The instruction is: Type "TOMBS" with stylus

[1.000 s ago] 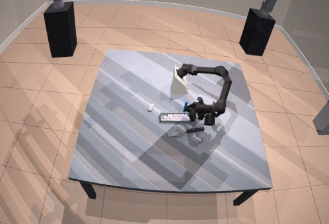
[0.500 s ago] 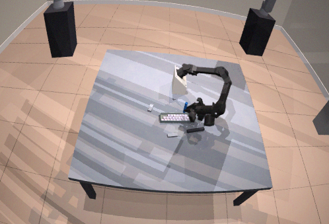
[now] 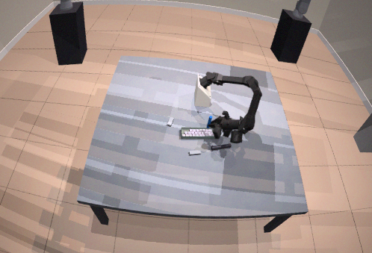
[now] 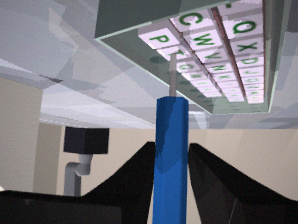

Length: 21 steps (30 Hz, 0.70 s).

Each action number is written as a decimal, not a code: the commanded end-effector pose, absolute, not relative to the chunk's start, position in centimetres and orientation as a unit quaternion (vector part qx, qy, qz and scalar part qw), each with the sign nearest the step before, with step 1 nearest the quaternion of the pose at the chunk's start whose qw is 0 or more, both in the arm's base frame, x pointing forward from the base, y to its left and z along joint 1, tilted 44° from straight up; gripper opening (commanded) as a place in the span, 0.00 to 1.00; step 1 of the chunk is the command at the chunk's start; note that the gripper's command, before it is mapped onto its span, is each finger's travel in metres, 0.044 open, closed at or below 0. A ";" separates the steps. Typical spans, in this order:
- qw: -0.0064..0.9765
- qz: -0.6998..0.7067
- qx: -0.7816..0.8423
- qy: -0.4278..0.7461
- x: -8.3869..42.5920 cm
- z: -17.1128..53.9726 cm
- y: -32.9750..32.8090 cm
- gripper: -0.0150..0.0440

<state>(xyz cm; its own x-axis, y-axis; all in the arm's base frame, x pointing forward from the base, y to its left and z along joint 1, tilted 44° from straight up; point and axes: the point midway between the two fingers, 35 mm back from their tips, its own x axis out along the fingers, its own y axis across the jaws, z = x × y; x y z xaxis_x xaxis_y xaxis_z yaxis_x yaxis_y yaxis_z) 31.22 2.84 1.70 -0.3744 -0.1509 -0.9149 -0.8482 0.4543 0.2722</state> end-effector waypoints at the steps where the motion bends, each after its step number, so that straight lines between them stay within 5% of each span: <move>1: 0.444 0.394 -0.341 0.729 31.3 1.5 3.0 0.39; 21: 0.444 0.393 -0.341 0.729 30.9 3.6 1.0 0.39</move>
<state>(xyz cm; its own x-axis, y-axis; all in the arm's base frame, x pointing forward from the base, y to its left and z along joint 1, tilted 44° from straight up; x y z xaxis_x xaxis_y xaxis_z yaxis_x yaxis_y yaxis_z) 31.03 2.21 2.37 -0.3787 -0.1448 -0.9141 -0.8454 0.4560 0.2780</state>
